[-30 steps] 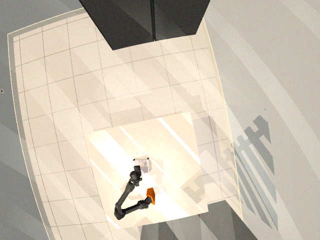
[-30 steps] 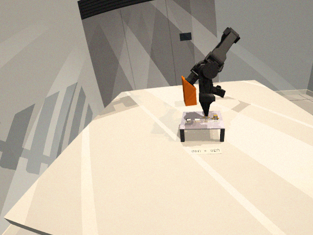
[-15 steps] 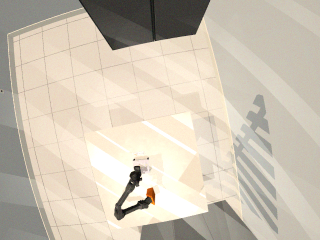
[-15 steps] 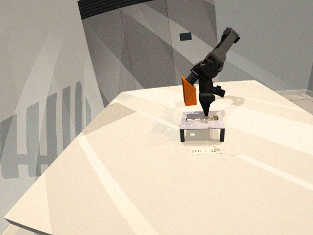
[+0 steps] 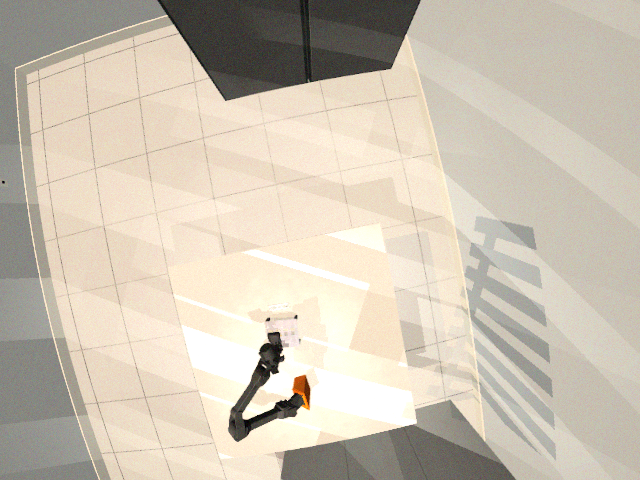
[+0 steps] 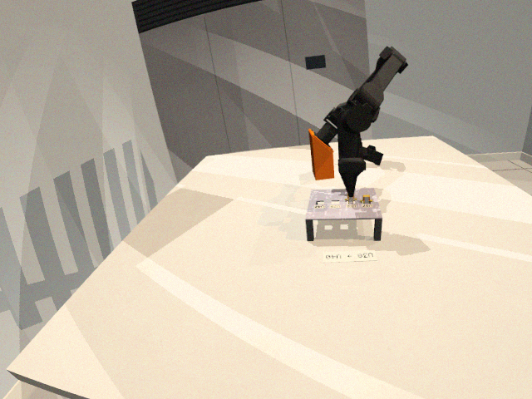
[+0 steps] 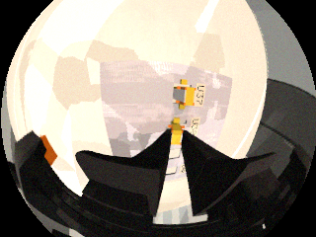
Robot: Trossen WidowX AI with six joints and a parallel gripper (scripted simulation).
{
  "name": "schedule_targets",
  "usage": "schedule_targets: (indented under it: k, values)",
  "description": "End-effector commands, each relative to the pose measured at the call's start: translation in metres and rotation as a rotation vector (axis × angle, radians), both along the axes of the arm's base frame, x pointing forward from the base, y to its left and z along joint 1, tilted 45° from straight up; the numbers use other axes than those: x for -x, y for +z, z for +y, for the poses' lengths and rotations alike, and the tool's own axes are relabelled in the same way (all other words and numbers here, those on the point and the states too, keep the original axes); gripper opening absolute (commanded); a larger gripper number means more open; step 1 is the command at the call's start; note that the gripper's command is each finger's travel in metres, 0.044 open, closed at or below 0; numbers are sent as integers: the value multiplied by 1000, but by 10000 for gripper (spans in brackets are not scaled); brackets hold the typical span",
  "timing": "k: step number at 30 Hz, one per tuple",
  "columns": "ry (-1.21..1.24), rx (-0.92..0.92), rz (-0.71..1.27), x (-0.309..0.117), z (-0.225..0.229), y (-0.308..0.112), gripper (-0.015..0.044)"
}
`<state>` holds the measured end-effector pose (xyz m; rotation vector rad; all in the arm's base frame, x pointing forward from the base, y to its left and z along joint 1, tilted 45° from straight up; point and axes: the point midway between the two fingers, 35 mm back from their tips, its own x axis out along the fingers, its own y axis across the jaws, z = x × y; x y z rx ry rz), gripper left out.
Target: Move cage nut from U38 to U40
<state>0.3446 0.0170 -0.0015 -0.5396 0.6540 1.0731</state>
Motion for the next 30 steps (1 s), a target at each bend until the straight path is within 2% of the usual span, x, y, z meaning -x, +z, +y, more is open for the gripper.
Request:
schedule_targets:
  k: [1,30]
  values:
    - [-8,6,-2,1,0,-1,30]
    - [-37,15,-29,3,0,-1,30]
